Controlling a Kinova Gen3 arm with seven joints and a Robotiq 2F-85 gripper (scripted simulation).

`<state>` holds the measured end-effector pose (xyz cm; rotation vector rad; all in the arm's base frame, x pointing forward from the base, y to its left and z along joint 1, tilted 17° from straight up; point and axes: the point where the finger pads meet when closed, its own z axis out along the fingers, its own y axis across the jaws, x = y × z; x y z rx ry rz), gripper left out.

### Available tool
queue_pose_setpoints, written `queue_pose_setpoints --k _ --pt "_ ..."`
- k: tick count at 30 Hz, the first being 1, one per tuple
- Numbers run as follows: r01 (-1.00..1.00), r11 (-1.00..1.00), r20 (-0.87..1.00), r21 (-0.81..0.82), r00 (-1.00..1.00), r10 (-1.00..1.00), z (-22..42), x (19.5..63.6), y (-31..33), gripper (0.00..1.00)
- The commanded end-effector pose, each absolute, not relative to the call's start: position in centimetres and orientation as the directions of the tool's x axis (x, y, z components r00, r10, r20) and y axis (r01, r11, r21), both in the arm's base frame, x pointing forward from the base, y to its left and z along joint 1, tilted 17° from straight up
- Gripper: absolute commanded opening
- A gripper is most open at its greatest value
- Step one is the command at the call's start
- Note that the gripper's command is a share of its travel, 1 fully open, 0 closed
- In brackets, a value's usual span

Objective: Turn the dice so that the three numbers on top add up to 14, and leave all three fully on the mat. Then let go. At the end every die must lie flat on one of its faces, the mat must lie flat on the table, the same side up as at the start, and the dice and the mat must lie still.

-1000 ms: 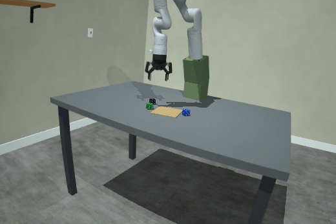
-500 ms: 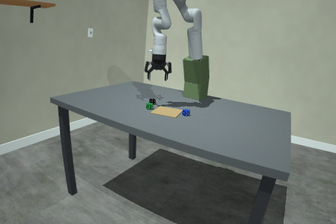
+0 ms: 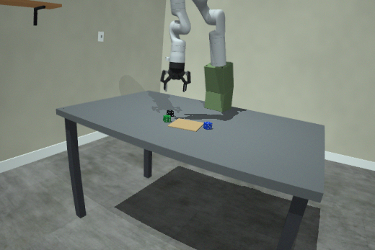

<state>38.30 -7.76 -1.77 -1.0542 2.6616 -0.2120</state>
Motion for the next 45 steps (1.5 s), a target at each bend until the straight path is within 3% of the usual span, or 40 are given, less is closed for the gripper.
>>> queue_pose_setpoints --k 1,17,45 --pt "-0.652 0.725 -0.187 -0.223 -0.701 -0.688 -2.8 38.1 -7.7 1.00" --pt "-0.652 0.725 -0.187 -0.223 -0.701 -0.688 -10.3 40.6 -7.9 1.00" --pt "-0.652 0.725 -0.187 -0.223 -0.701 -0.688 -10.6 40.7 -8.0 1.00"
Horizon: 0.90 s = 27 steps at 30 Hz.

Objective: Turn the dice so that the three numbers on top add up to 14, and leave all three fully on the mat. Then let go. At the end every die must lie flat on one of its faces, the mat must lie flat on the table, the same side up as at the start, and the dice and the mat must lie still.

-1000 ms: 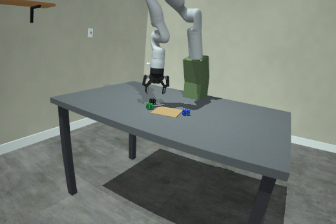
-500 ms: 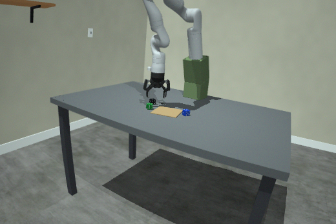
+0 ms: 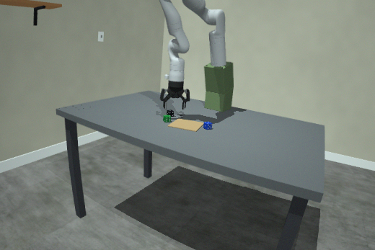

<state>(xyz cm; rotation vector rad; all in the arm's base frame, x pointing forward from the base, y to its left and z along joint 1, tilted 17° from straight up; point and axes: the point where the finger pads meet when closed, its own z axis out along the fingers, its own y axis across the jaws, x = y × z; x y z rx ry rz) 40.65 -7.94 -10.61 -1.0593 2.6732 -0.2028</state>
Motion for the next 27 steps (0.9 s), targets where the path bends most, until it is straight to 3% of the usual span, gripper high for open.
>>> queue_pose_setpoints --k 1,27 --pt "-0.652 0.725 -0.187 -0.223 -0.701 -0.688 -10.6 40.7 -8.0 1.00" --pt "-0.652 0.725 -0.187 -0.223 -0.701 -0.688 -10.3 41.7 -7.5 1.00"
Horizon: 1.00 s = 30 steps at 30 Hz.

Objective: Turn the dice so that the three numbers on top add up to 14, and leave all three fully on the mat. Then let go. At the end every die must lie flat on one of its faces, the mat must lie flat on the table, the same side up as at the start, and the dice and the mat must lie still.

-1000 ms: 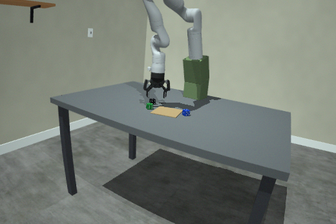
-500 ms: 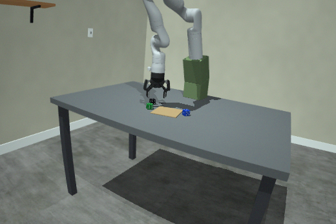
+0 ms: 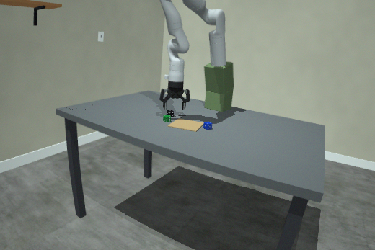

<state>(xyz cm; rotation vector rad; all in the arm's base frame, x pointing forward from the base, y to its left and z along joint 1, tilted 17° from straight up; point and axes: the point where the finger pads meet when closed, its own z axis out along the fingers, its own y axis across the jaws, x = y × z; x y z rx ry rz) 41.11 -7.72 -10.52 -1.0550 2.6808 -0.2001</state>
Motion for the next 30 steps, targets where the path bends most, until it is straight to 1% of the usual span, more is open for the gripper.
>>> queue_pose_setpoints --k 1,13,15,22,30 --pt "-0.652 0.725 -0.187 -0.223 -0.701 -0.688 -10.2 42.0 -7.3 1.00" --pt "-0.652 0.725 -0.187 -0.223 -0.701 -0.688 -8.7 47.4 -4.8 1.00" --pt "-0.652 0.725 -0.187 -0.223 -0.701 -0.688 -8.7 47.4 -4.8 1.00" --pt "-0.652 0.725 -0.187 -0.223 -0.701 -0.688 -8.1 49.3 -3.9 1.00" --pt "-0.652 0.725 -0.187 -0.223 -0.701 -0.688 -8.0 49.6 -3.8 1.00"
